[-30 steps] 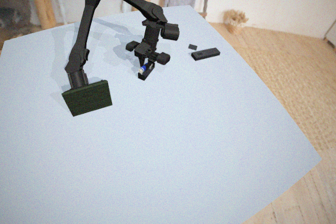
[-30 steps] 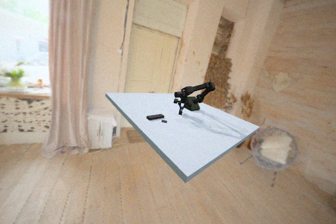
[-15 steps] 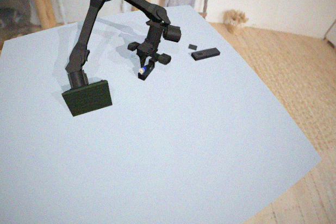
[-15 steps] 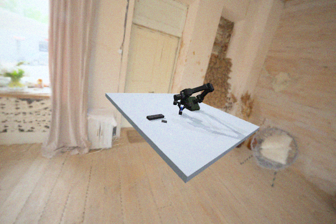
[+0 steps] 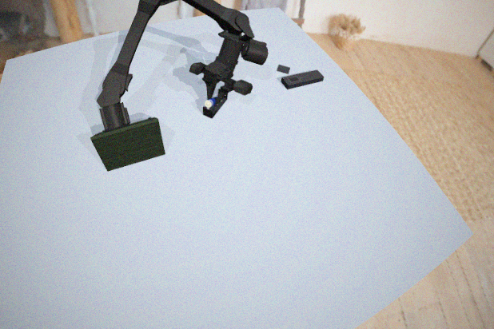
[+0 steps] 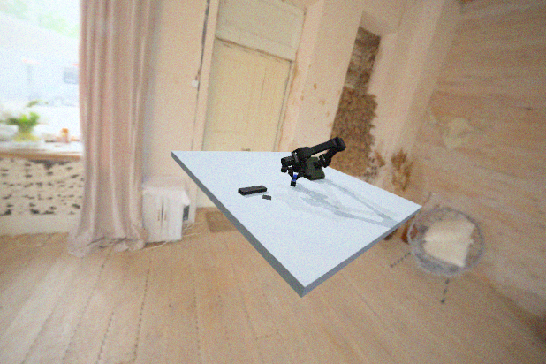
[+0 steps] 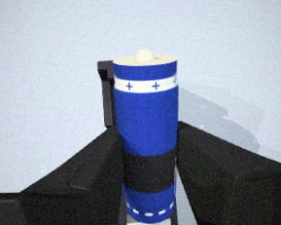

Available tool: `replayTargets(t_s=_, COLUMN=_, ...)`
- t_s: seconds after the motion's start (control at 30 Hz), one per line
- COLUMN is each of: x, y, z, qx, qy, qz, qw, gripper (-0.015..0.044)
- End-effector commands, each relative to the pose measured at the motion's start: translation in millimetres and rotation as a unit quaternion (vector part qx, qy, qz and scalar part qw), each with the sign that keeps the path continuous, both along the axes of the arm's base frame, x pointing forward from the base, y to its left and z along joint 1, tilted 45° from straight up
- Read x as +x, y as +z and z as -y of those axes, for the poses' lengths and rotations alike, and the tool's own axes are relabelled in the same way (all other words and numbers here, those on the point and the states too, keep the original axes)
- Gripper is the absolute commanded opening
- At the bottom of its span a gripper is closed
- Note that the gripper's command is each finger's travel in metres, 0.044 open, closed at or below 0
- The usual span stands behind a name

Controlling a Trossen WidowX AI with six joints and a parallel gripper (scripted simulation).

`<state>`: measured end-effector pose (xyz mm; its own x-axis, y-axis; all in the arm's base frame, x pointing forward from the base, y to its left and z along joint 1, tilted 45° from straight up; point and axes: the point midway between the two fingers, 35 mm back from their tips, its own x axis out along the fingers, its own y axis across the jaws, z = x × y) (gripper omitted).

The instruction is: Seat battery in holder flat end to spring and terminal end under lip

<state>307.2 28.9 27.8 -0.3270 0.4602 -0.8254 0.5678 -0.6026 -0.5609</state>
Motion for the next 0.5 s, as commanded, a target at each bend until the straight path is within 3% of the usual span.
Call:
replayTargets(t_s=0.0, x=2.6, y=0.7, z=1.0, qx=-0.003, qy=0.001, qz=-0.001, qw=1.000, gripper=0.0075)
replayTargets(t_s=0.47, x=11.0, y=3.7, z=-3.8, qx=0.000, qy=0.001, qz=-0.003, qw=1.000, gripper=0.0075)
